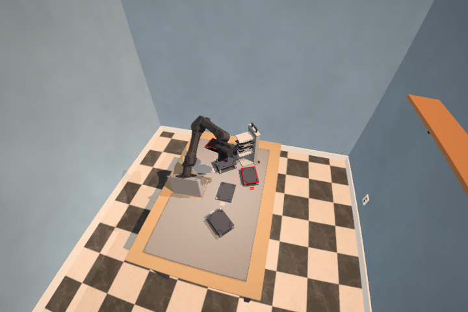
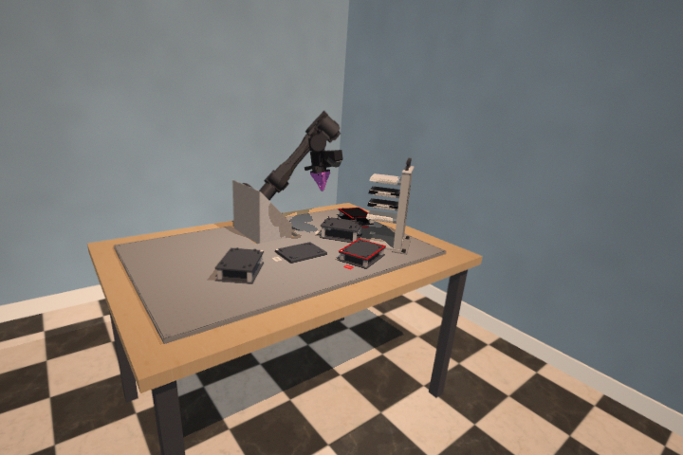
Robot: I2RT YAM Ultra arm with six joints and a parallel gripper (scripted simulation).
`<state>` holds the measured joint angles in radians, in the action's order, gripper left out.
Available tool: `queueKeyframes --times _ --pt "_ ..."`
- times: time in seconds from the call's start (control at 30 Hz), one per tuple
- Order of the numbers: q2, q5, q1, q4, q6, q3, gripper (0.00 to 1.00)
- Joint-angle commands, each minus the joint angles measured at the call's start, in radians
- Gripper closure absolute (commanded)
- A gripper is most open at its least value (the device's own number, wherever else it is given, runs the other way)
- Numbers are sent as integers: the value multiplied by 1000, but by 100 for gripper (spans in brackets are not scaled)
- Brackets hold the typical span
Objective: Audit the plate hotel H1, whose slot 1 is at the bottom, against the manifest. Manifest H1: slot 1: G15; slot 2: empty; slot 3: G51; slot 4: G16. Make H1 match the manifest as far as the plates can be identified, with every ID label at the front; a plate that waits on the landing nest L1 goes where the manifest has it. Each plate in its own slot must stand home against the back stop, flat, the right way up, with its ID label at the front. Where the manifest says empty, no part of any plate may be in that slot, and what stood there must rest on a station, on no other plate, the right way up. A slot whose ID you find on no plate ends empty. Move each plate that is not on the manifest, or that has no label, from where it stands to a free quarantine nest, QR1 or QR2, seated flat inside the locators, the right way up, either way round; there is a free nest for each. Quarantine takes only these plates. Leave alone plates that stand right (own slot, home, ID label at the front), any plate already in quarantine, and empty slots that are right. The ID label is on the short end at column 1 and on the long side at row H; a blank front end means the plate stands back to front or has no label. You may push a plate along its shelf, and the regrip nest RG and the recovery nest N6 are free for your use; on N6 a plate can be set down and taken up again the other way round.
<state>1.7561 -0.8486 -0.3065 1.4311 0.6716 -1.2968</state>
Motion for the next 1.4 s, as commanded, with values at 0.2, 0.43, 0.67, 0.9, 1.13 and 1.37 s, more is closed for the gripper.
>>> queueKeyframes --times 0.2,0.43,0.67,0.9,1.13,1.37 --pt "-122 -120 -19 -124 6 110 100" --pt "-167 -192 -46 -212 60 194 100" --pt "-194 -248 -65 -280 91 255 100" --pt "-223 -327 -90 -371 135 334 100" --pt "-239 -389 -106 -448 149 393 100" --pt "-253 -472 -125 -556 179 466 100"
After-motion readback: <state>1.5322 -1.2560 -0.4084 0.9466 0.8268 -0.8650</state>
